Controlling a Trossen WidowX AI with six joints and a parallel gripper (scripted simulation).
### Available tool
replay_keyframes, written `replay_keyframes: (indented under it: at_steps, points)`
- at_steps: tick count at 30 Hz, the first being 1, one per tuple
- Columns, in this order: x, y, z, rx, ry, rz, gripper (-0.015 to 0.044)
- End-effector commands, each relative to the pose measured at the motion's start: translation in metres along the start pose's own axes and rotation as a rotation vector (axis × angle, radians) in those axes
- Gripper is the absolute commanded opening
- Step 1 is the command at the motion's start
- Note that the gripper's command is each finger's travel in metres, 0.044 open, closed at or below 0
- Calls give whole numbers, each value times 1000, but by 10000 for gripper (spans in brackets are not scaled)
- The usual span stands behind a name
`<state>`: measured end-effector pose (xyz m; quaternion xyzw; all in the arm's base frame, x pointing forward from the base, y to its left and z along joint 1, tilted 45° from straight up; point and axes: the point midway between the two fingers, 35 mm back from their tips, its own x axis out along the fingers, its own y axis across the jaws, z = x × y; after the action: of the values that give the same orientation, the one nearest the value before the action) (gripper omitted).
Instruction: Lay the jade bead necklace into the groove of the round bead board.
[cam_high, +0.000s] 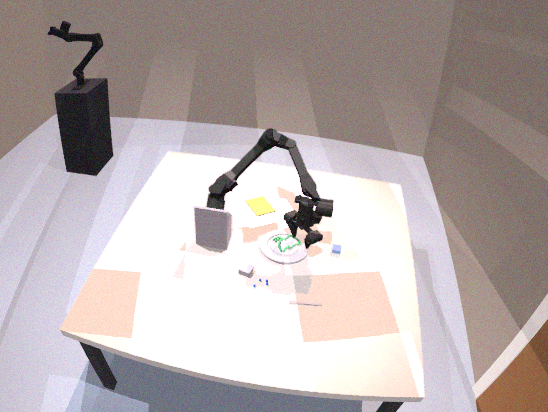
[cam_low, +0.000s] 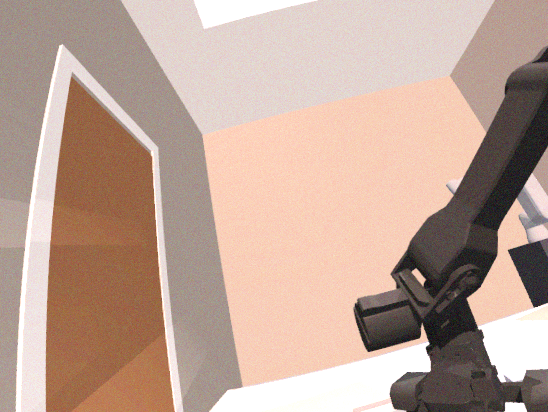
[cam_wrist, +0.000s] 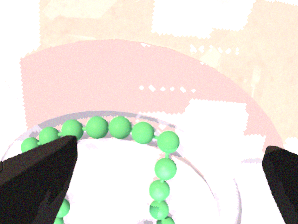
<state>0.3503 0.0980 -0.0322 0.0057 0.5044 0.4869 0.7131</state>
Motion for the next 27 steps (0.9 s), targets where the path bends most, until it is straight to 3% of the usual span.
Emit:
replay_keyframes:
  at_steps: [1,21,27]
  points:
    - [-1,0,0,-7,0,1,440]
    - [-2,0,0,-7,-1,1,440]
    - [-30,2,-9,91,1,0,282]
